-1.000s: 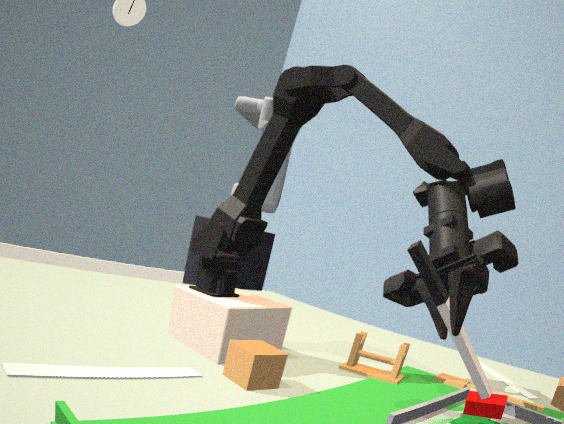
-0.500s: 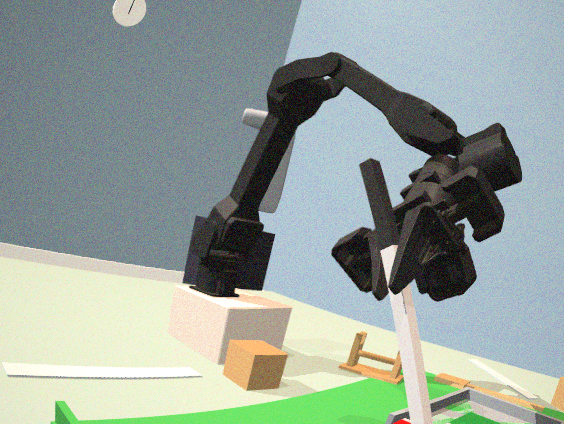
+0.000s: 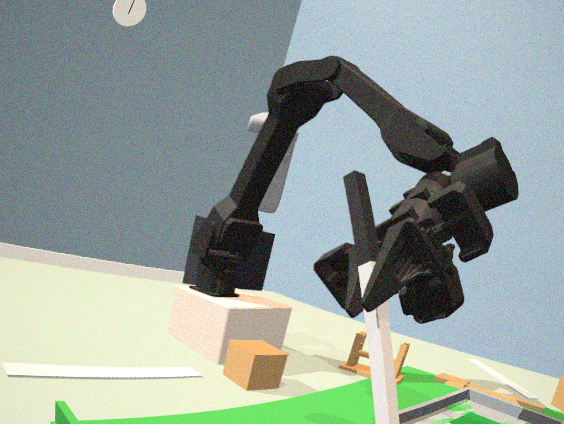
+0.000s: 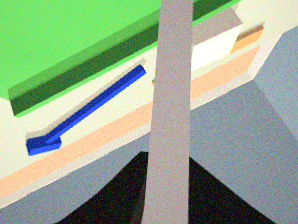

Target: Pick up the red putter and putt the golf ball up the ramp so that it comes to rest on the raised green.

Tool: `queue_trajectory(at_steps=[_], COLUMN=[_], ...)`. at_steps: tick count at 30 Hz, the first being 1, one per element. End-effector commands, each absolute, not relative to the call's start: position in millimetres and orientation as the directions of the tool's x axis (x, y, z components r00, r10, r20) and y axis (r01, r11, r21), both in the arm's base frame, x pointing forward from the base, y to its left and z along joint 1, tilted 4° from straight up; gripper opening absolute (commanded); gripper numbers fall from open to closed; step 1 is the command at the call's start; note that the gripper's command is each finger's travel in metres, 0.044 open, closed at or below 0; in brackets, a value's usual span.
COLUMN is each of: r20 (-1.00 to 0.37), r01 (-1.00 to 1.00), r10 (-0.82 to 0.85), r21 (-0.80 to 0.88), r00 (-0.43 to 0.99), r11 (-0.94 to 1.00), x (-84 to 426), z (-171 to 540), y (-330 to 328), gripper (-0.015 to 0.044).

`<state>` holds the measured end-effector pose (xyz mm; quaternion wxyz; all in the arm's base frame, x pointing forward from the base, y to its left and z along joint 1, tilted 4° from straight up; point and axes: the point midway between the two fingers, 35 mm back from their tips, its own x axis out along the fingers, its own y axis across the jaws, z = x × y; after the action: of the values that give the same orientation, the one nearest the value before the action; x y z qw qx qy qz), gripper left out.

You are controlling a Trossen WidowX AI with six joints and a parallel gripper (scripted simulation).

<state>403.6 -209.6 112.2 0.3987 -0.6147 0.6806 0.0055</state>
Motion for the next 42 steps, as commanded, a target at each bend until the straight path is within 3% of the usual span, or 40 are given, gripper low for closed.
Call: queue_trajectory(at_steps=[1,30,42], r20=[-0.543,-0.55,-0.54], r01=[-0.841,-0.844,-0.842], r10=[-0.837,-0.832,-0.838], r21=[-0.483,-0.477,-0.484], r00=[0.072,0.069,0.071], r11=[0.241,0.245,0.24], x=[402.4,401.6,395.4], z=[102.7,75.7,74.5], y=[-210.9,-211.0,-241.7], gripper=[0.0,0.0,0.0])
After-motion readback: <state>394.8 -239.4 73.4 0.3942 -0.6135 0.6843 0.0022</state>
